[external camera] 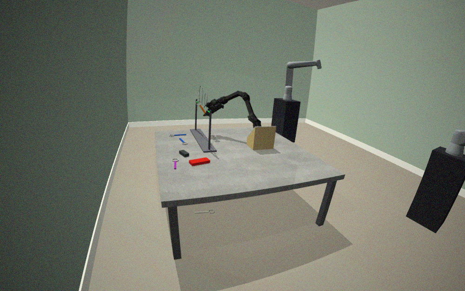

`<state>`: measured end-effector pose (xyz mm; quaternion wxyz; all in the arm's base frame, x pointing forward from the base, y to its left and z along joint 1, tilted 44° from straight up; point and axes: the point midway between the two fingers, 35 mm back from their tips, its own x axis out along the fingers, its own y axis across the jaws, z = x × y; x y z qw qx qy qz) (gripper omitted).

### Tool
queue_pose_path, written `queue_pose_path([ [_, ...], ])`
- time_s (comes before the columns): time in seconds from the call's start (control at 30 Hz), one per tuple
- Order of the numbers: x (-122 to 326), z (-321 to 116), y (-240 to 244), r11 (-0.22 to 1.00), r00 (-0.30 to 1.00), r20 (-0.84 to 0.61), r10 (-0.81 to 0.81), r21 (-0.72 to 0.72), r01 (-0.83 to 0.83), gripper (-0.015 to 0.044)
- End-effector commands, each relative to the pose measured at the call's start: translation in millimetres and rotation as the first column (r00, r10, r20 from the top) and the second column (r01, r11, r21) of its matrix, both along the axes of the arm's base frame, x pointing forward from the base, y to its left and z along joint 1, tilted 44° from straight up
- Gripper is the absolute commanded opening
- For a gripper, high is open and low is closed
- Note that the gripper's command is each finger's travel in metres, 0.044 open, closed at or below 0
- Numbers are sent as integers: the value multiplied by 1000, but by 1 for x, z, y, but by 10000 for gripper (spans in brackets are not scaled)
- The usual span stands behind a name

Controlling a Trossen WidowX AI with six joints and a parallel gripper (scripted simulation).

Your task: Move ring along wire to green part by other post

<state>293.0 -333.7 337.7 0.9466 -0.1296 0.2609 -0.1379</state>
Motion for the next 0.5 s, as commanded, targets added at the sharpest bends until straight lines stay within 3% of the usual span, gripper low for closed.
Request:
queue_pose_path([
  [0.0,3,-3,17,995,1000,24,9,95,-11,-150],
  [0.47,12,-6,60,925,996,85,-4,380,-28,-150],
])
